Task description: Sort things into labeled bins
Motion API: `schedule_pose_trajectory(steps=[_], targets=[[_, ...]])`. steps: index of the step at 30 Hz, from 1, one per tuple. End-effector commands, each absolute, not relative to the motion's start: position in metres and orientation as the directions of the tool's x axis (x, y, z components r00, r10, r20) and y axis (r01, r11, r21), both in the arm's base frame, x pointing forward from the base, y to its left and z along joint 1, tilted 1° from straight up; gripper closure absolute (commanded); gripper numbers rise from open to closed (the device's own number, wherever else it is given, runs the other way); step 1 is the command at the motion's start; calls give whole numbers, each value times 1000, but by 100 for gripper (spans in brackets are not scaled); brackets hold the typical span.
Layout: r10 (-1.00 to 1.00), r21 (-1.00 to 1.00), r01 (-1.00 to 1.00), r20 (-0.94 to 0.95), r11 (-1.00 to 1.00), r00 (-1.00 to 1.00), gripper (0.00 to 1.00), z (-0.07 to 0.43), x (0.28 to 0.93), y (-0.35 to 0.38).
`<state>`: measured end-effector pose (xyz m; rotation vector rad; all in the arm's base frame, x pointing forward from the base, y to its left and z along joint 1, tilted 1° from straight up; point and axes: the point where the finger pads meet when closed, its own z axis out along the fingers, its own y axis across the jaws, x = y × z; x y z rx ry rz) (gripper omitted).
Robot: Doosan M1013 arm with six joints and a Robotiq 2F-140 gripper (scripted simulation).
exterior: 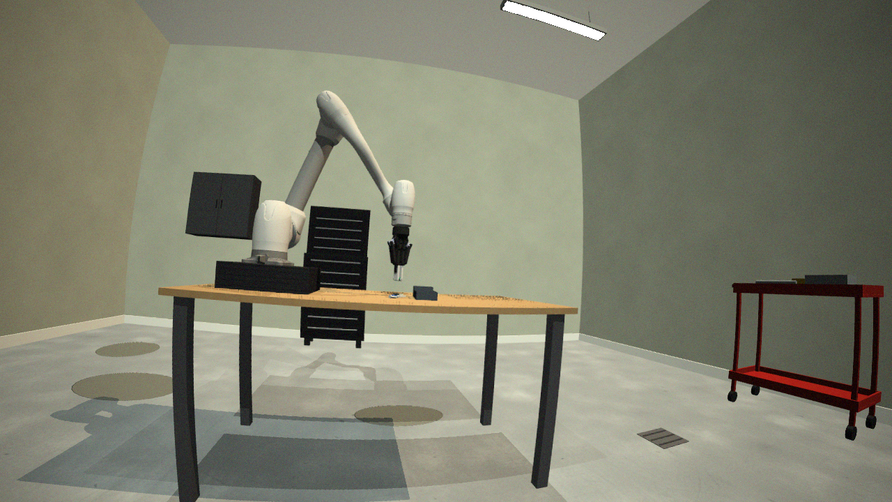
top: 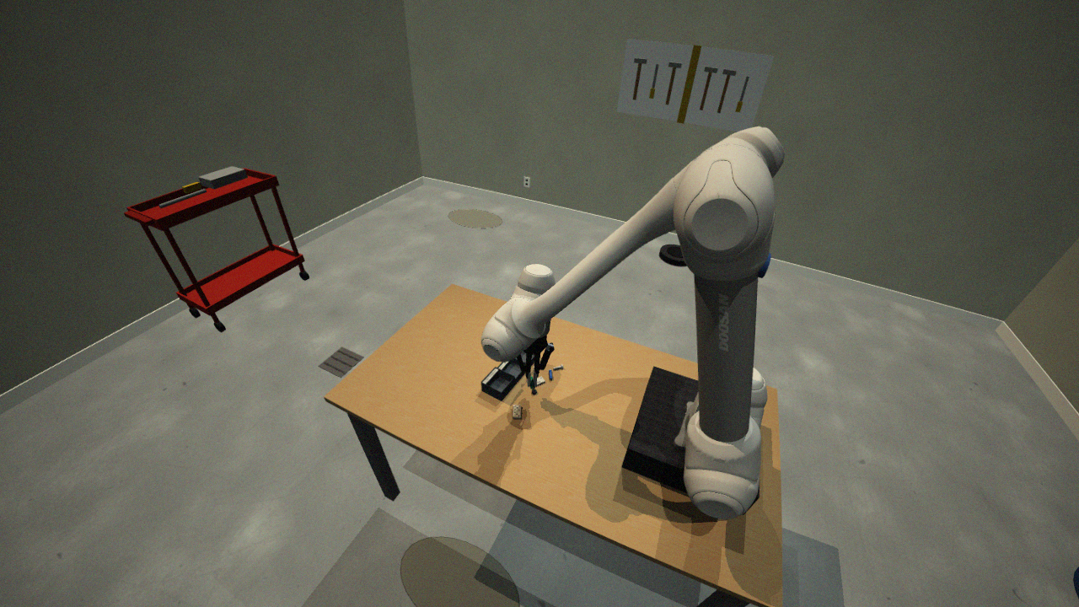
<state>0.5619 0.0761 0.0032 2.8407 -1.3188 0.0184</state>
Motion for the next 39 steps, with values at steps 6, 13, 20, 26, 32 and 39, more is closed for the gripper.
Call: schedule_pose_trajectory(steps=[6, 13, 20, 26, 32, 39], targets=[[-763, 3, -764, 14, -646, 646, 95, 4, 587, 43], [-763, 3, -764, 14, -646, 646, 95, 4, 613, 9], [-872, 1, -872, 14, -490, 490, 95, 5, 635, -19], [-945, -3, -945, 13, -328, 328, 95, 5, 649, -39], [-992, -7, -992, 9, -124, 124, 95, 6, 668, -64], [-1000, -6, -1000, 13, 1, -1, 95, 6, 671, -67]])
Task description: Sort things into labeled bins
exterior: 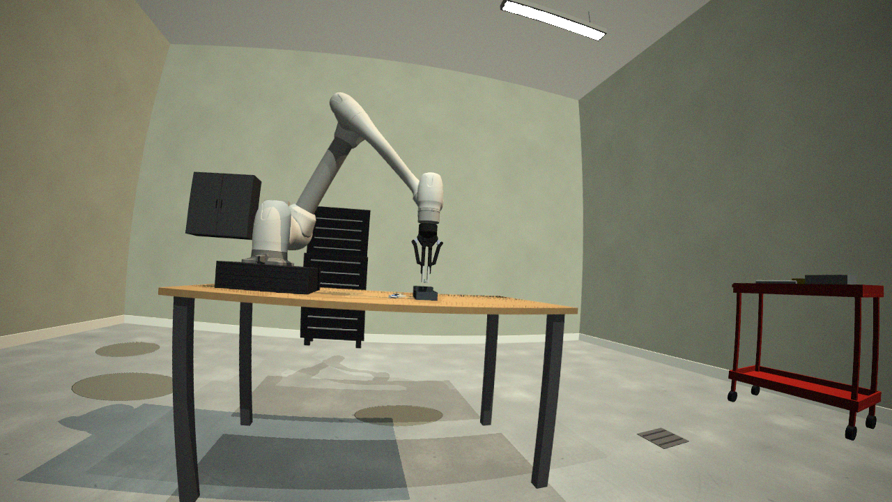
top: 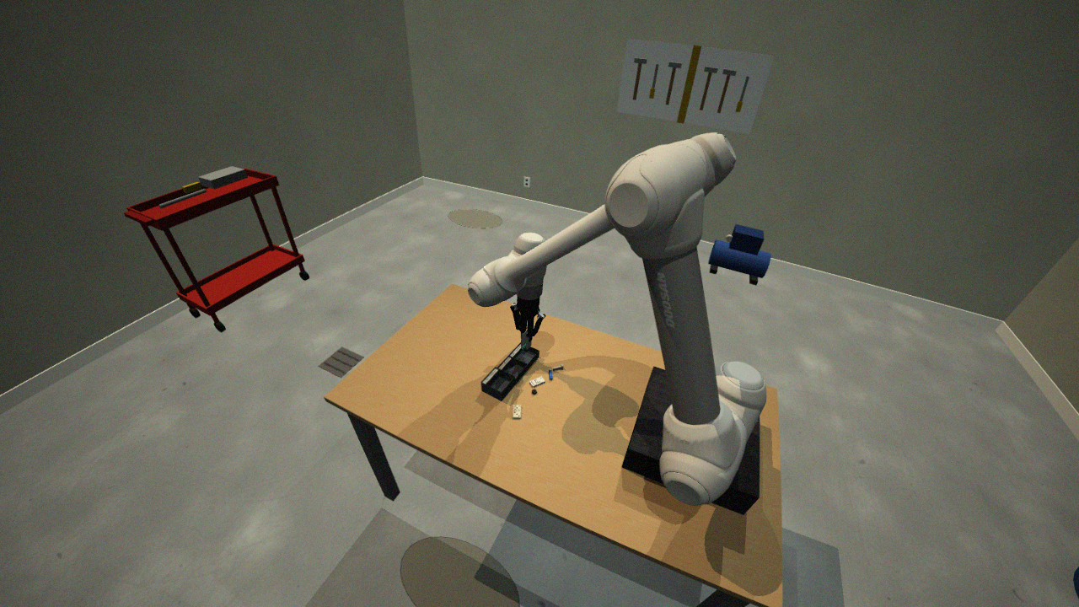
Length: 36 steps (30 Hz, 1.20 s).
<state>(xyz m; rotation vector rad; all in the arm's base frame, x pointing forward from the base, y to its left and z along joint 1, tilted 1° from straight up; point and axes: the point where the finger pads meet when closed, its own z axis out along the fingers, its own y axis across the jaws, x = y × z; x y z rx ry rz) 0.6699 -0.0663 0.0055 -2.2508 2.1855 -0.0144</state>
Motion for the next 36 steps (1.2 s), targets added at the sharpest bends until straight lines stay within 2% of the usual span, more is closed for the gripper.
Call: schedule_pose_trajectory(steps=[1, 23, 36], targets=[[-1000, -6, -1000, 13, 1, -1, 95, 6, 671, -67], [-1000, -6, -1000, 13, 1, -1, 95, 6, 668, -64], [-1000, -6, -1000, 13, 1, -1, 95, -16, 669, -65]])
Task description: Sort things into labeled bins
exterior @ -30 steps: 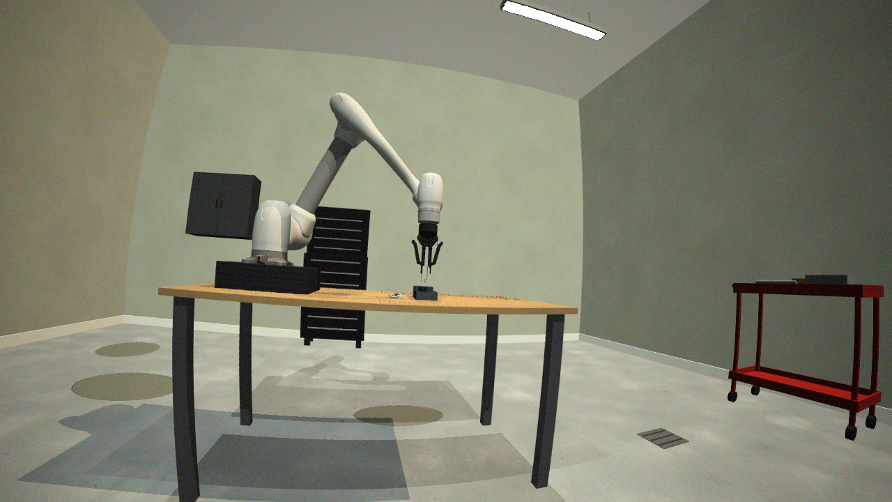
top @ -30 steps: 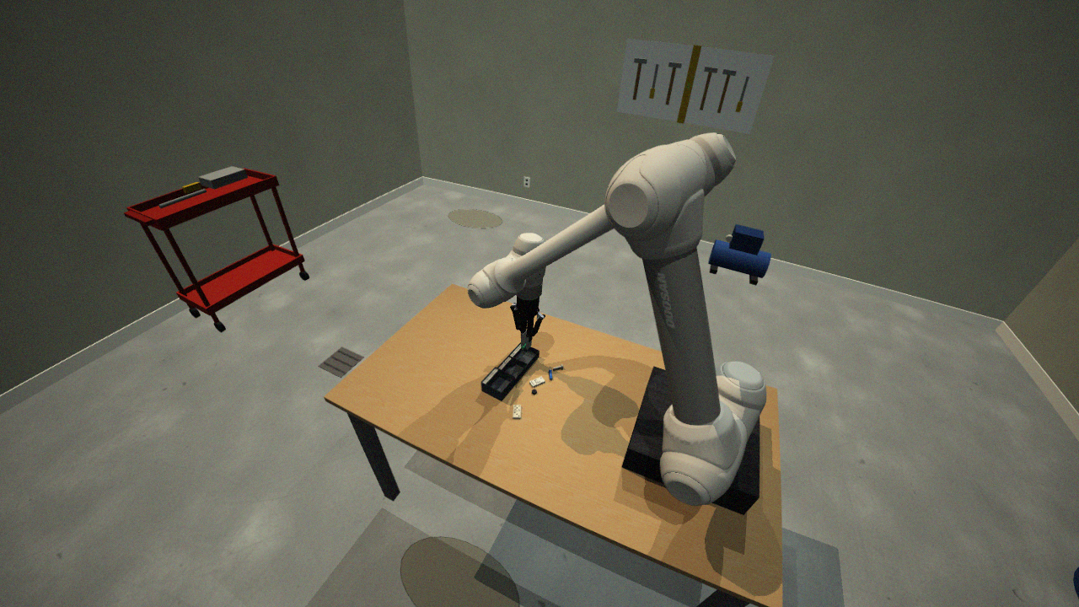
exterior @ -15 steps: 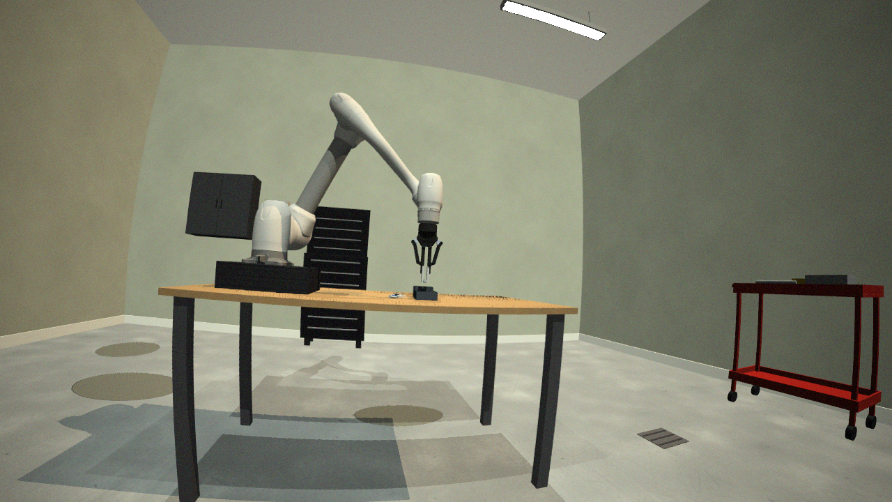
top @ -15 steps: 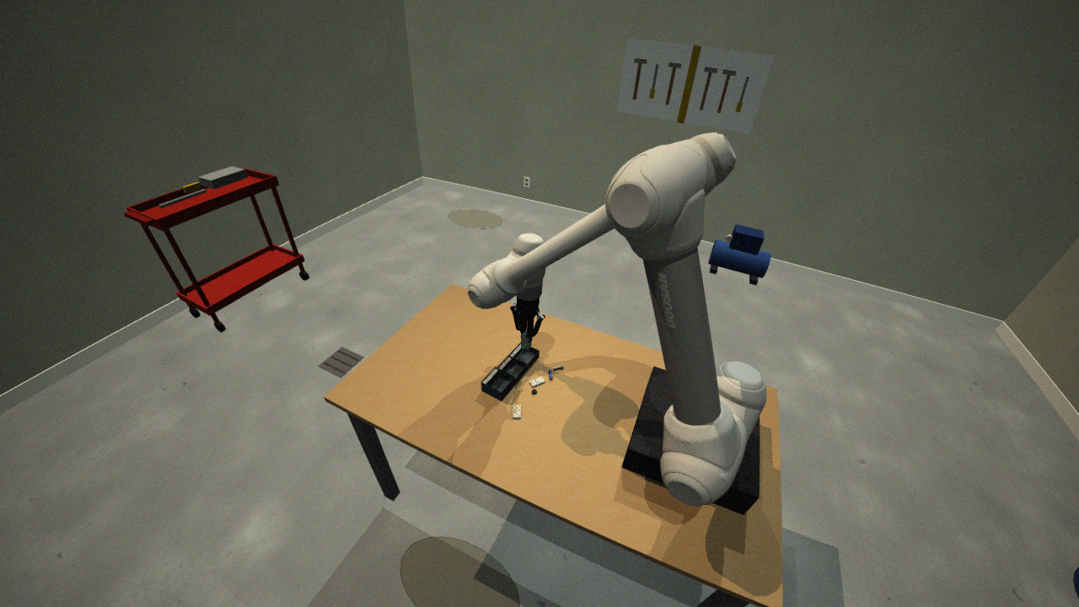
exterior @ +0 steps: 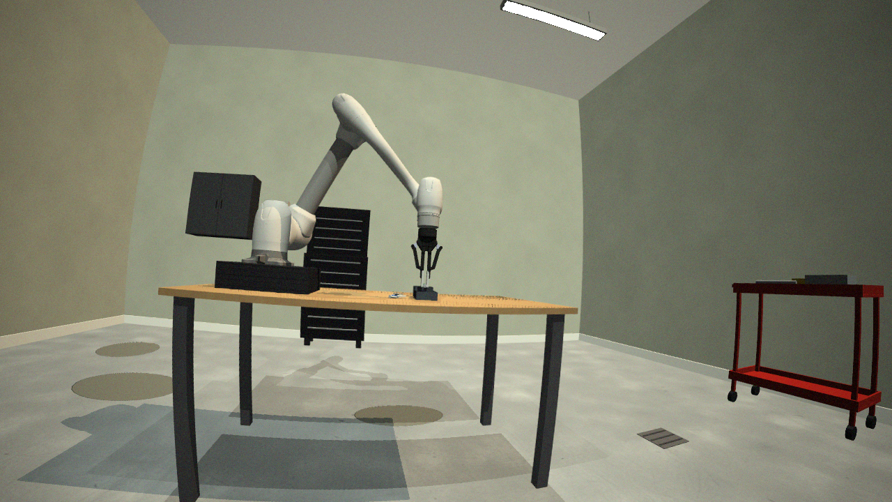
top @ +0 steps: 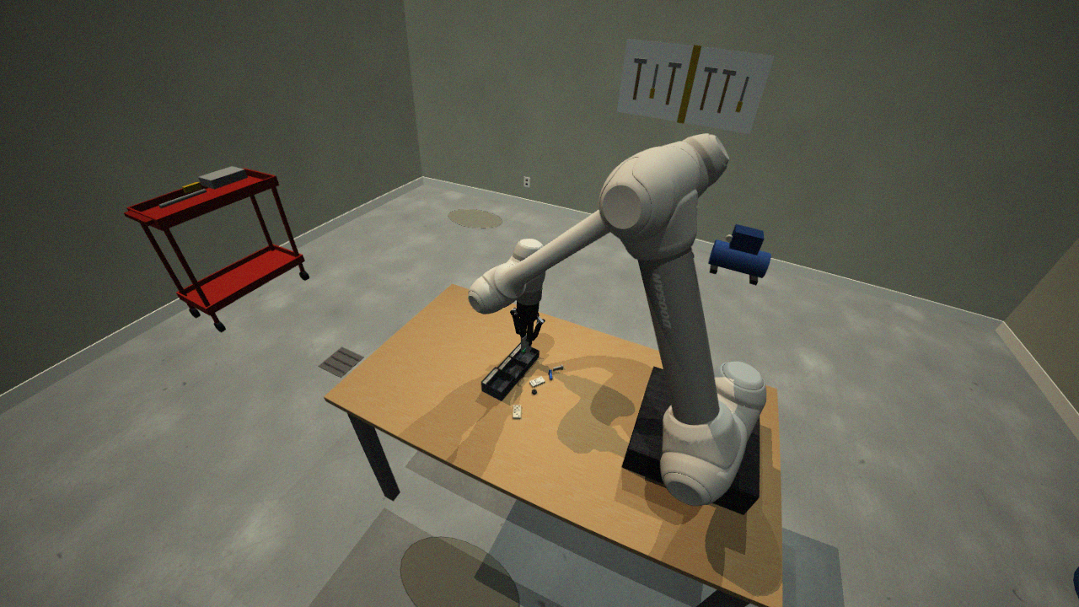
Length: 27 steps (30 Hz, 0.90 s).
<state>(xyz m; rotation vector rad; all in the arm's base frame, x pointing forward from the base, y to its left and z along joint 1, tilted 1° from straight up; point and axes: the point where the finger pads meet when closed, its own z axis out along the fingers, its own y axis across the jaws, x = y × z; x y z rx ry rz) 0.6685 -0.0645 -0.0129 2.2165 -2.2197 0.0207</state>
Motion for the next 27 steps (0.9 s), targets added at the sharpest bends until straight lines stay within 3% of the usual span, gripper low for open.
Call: schedule_pose_trajectory(steps=[1, 27], targets=[[-1000, -6, -1000, 13, 1, -1, 95, -18, 669, -65], [-1000, -6, -1000, 13, 1, -1, 95, -46, 669, -65]])
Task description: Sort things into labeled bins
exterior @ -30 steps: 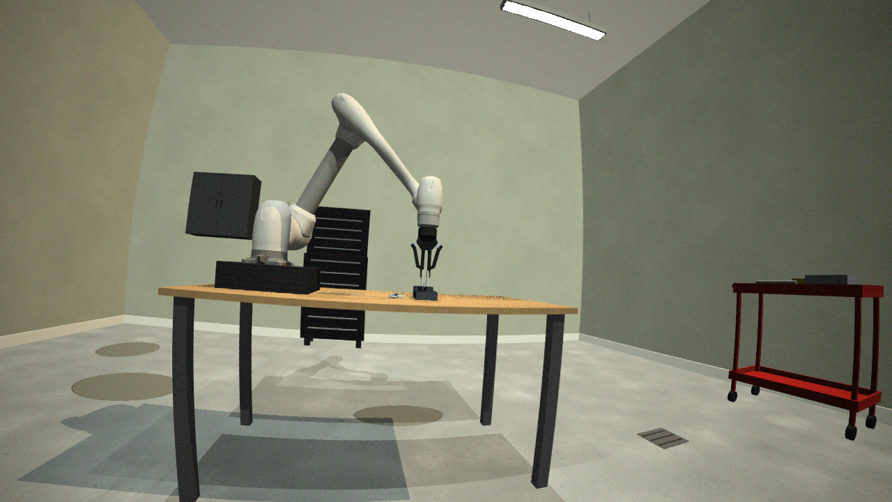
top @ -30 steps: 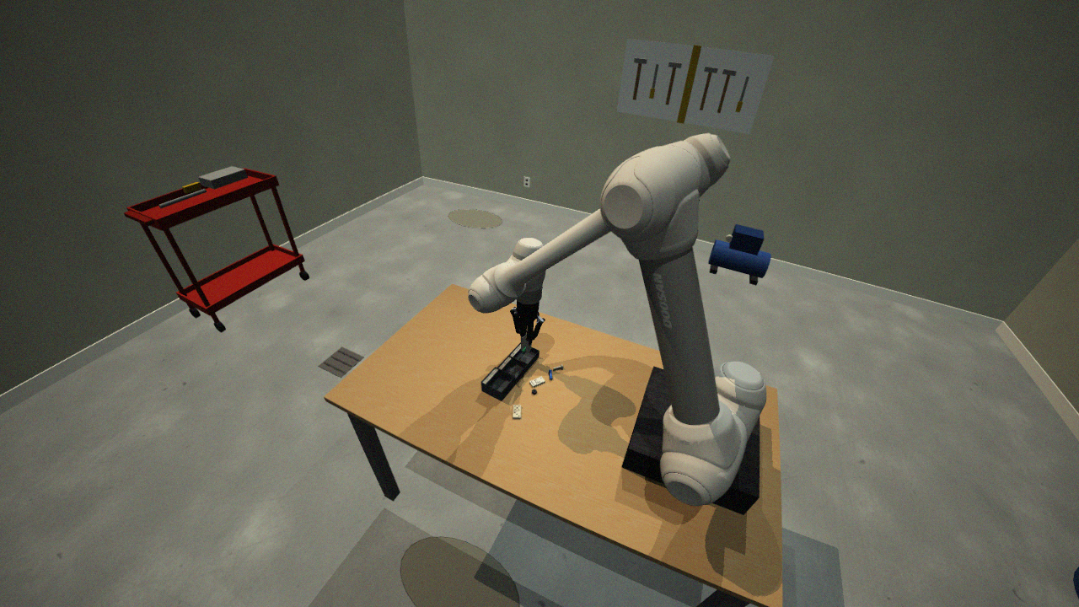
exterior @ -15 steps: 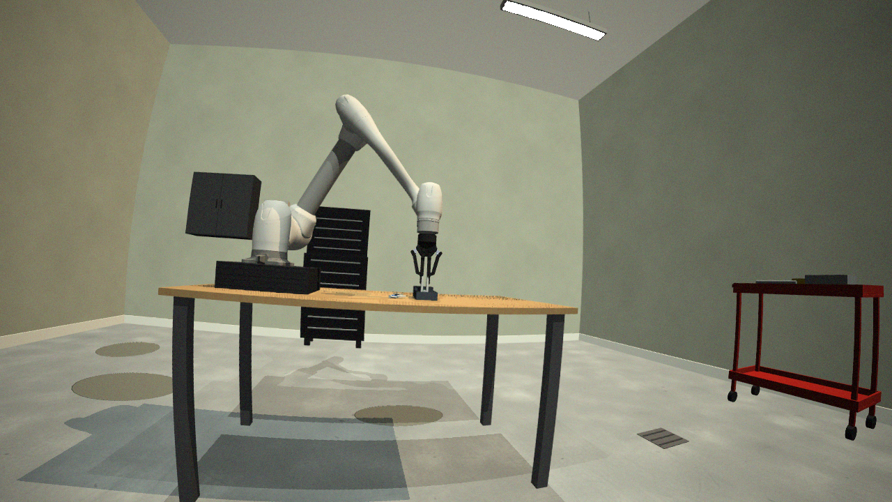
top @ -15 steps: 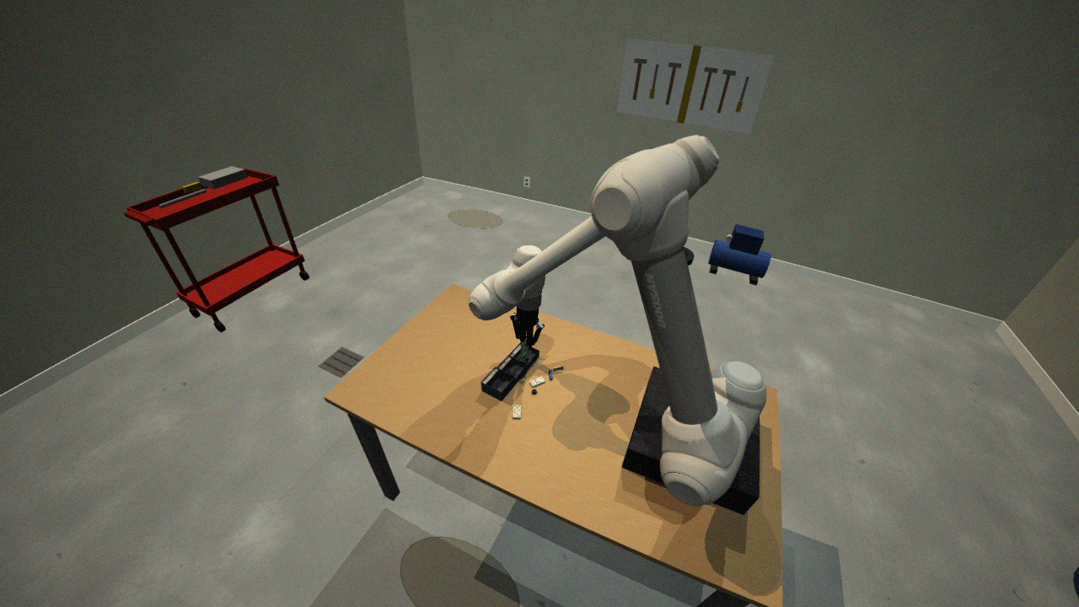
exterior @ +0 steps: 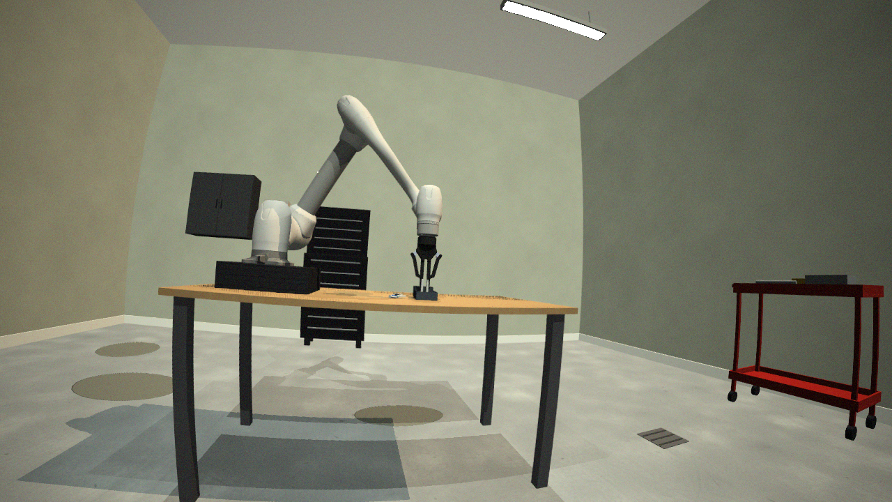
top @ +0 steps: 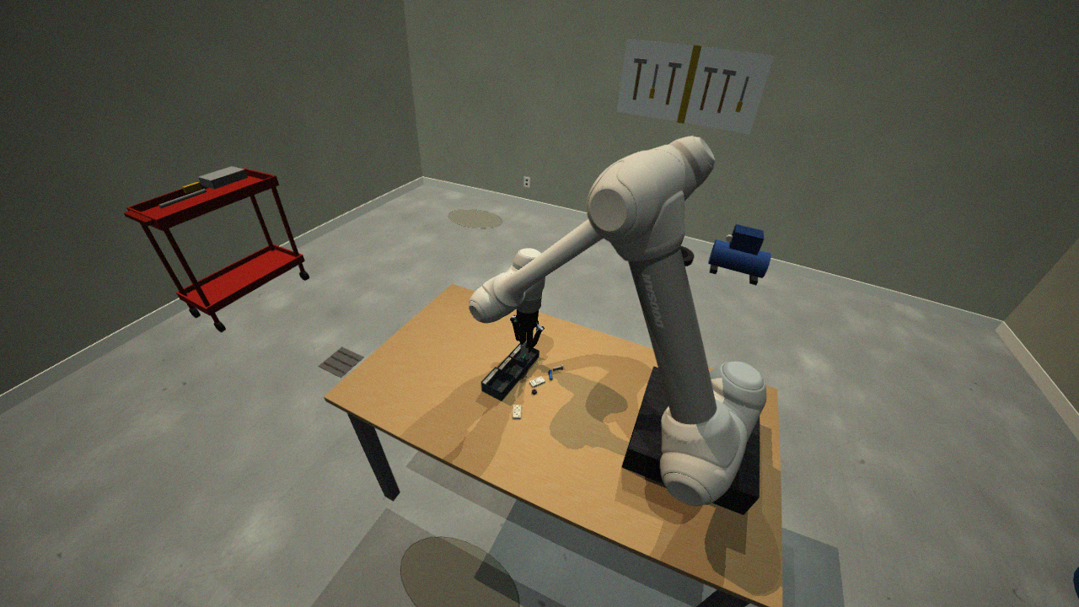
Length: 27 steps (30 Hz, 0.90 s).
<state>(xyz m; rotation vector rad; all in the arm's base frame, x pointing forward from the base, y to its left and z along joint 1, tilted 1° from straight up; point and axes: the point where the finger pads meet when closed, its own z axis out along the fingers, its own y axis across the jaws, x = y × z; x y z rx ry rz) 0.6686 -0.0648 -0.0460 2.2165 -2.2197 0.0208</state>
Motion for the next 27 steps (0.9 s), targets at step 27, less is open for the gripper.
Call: schedule_pose_trajectory(steps=[27], targets=[[-1000, -6, -1000, 13, 1, -1, 83, -38, 669, -65]])
